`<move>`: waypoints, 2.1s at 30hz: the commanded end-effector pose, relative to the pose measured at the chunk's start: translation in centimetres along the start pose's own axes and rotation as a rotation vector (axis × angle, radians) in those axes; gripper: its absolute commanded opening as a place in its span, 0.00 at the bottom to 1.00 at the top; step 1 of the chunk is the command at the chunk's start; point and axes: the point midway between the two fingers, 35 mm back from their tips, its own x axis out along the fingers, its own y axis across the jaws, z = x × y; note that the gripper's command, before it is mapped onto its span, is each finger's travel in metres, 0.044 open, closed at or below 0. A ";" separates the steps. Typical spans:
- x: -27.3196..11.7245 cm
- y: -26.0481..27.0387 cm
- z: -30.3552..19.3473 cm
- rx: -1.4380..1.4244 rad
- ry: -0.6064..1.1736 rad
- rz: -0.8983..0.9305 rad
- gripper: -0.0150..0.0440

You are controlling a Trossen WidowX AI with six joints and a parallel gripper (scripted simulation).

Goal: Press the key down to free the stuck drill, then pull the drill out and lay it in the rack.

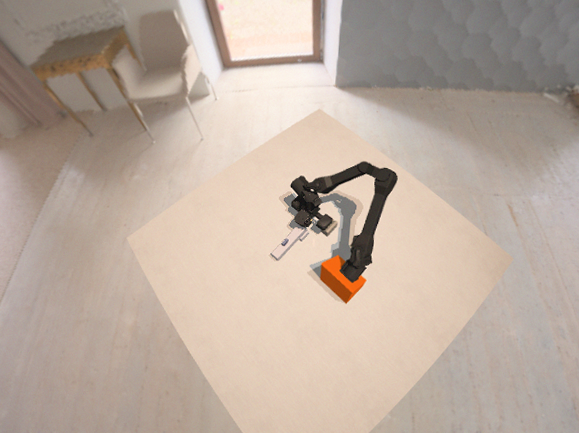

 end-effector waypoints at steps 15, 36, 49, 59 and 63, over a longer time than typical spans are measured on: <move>0.0 0.0 0.0 0.000 0.000 0.000 0.27; -0.4 0.3 0.0 0.001 0.000 0.003 0.25; -0.4 0.2 -0.8 0.001 0.000 0.003 0.25; -0.6 0.1 -1.7 0.001 0.000 0.003 0.25; -0.7 0.0 -2.1 0.001 0.001 0.003 0.25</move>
